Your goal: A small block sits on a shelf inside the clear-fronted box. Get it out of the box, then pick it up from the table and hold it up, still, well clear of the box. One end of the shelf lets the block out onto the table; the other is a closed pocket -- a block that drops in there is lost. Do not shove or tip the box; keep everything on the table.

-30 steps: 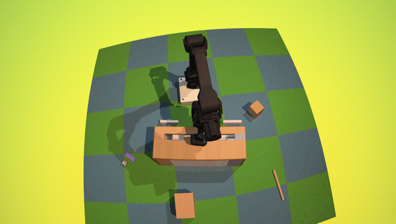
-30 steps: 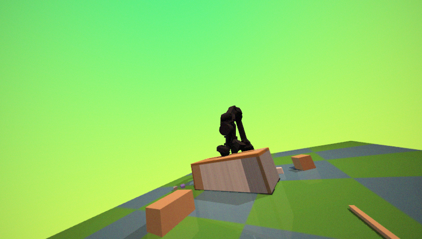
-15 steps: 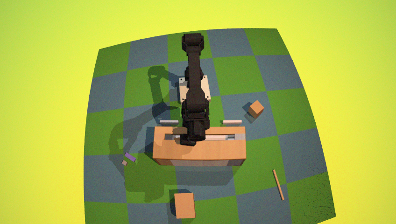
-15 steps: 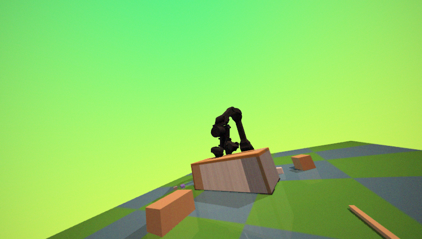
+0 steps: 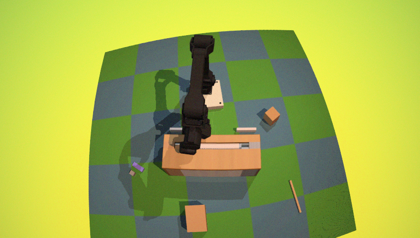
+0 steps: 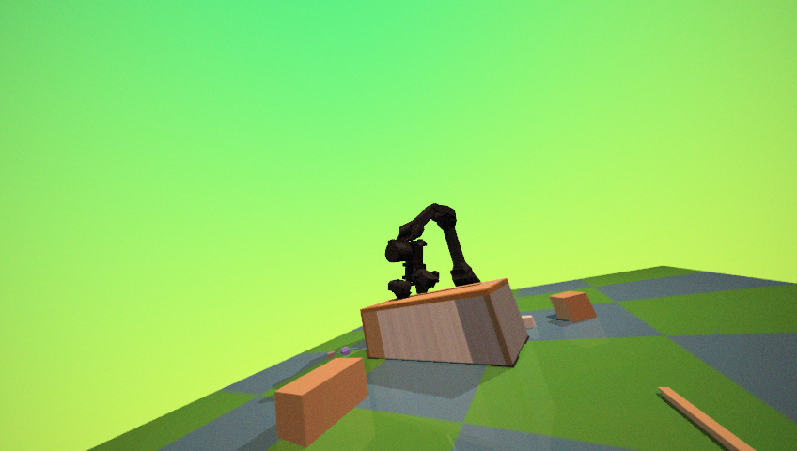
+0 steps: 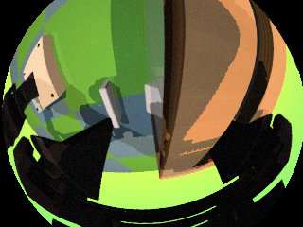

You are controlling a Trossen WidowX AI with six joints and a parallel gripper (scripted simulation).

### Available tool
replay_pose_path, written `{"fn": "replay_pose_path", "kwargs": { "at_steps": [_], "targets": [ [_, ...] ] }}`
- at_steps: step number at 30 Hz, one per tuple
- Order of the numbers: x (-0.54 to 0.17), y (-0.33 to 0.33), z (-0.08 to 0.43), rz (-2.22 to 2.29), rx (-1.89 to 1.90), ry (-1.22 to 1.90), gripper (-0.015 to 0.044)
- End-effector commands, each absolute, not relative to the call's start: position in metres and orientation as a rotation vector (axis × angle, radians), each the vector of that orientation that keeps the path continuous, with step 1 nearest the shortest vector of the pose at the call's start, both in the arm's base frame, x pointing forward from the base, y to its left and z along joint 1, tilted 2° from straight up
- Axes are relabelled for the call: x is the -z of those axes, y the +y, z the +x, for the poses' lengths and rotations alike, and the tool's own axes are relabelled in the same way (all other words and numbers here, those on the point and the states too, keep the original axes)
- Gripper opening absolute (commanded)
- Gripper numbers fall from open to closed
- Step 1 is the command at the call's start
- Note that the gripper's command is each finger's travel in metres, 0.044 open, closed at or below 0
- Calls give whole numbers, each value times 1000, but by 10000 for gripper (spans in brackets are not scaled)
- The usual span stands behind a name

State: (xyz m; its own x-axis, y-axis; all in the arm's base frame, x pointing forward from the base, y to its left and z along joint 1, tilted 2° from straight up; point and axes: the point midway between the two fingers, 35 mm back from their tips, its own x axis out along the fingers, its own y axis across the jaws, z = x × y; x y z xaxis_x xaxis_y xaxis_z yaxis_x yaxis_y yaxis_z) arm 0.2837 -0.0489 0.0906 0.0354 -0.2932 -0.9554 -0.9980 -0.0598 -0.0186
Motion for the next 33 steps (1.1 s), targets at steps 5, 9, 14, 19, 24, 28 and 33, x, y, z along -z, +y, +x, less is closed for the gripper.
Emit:
{"fn": "replay_pose_path", "kwargs": {
  "at_steps": [5, 9, 14, 19, 24, 28, 33],
  "targets": [
    [-90, -62, 284, -1488, -1071, 1378, 400],
    [-110, -63, 286, -1486, -1071, 1379, 400],
    [-153, -63, 283, -1481, -1071, 1381, 400],
    [-151, -63, 284, -1481, -1065, 1379, 400],
    [-153, -87, 271, -1315, -863, 1454, 285],
    [-153, -89, 269, -1092, -652, 1486, 285],
    [-152, -92, 265, -683, -299, 1498, 285]
  ]
}}
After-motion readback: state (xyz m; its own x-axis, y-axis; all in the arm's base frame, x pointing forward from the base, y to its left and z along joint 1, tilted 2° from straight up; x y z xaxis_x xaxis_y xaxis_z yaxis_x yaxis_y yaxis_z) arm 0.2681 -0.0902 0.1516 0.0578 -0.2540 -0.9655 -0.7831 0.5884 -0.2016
